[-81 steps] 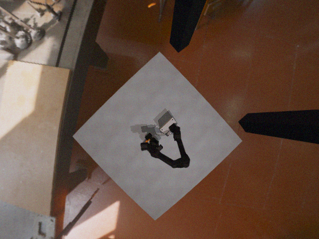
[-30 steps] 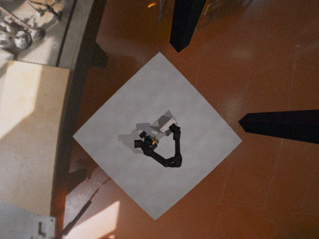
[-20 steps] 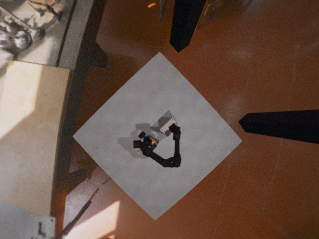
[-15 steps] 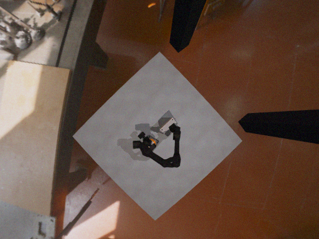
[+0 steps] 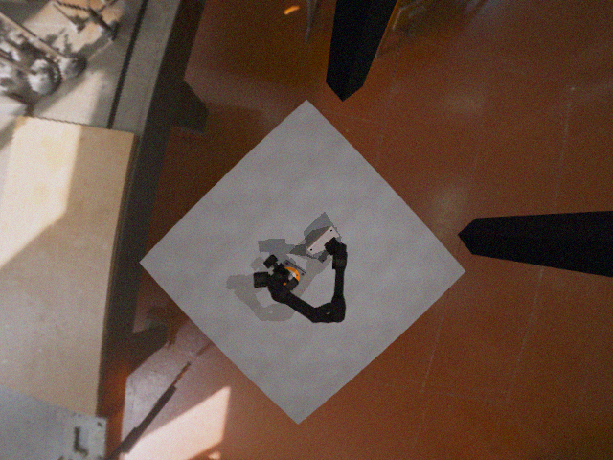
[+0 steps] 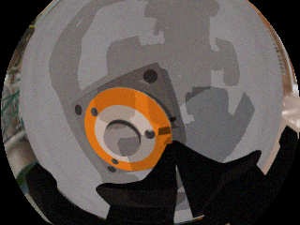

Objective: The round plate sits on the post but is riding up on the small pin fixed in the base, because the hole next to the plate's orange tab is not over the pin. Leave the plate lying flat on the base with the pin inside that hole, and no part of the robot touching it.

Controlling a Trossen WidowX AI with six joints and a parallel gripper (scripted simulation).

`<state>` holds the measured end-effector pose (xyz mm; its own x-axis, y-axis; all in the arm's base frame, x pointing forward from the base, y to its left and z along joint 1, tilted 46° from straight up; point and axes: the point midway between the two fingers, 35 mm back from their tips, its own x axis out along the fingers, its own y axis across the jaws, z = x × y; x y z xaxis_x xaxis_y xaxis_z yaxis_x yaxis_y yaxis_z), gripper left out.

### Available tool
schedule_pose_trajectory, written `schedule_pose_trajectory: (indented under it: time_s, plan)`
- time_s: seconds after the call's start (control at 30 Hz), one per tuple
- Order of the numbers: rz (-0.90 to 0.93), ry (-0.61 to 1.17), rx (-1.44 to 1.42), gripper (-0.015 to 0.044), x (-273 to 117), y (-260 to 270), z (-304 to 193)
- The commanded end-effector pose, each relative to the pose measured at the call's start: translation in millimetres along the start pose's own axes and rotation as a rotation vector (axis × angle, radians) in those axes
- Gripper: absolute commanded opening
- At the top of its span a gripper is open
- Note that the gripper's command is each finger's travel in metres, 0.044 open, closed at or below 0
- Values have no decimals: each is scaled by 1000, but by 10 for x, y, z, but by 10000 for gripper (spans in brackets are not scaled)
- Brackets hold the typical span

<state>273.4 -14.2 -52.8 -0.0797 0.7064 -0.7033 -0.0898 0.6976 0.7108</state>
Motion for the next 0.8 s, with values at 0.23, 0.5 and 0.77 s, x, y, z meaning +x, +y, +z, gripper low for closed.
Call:
schedule_pose_trajectory:
  time_s: [0.23,0.5,0.77]
  plan:
    - [-2,-9,-2,0,-77,-6,77]
    - [-2,-9,-2,0,-436,26,9]
    - [5,-8,6,0,-354,25,13]
